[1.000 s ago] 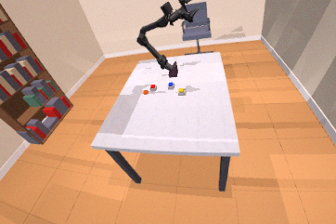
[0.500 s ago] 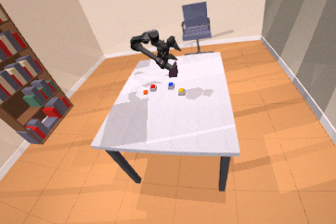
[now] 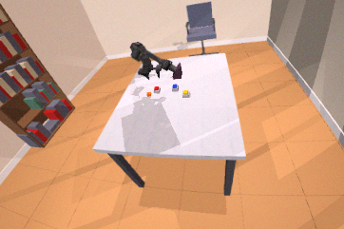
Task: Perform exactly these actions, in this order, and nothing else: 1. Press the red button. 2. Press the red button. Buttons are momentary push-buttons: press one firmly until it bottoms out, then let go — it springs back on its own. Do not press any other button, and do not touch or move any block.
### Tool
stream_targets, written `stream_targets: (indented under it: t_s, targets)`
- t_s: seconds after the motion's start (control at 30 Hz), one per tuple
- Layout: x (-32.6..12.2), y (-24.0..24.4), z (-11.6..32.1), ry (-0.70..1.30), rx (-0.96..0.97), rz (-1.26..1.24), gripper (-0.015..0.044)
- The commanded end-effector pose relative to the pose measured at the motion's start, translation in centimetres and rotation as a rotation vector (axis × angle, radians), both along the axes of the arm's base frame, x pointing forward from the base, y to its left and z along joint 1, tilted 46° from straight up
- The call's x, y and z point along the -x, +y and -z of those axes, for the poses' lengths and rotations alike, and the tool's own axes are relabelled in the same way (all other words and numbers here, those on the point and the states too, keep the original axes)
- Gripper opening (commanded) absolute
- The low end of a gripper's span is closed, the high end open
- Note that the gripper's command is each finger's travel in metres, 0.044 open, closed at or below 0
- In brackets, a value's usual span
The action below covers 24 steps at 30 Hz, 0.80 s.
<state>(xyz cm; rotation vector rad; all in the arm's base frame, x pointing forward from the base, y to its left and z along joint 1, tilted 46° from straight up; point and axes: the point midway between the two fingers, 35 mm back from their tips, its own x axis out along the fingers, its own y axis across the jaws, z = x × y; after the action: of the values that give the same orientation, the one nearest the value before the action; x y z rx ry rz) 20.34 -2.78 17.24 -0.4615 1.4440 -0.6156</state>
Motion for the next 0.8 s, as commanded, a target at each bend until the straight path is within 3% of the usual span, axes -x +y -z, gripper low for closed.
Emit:
stream_targets:
  t_s: [0.0,0.1,0.33,0.57,0.77]
  targets:
    - [0.7,-0.9,-0.4,0.052,0.039,-0.021,0.0400]
    - [0.7,-0.9,-0.4,0.052,0.039,-0.021,0.0400]
    - [0.8,-5.0,3.8,0.042,0.107,-0.007,0.0216]
    - [0.8,-5.2,3.9,0.042,0.109,-0.007,0.0032]
    - [0.8,-5.2,3.9,0.042,0.109,-0.007,0.0020]
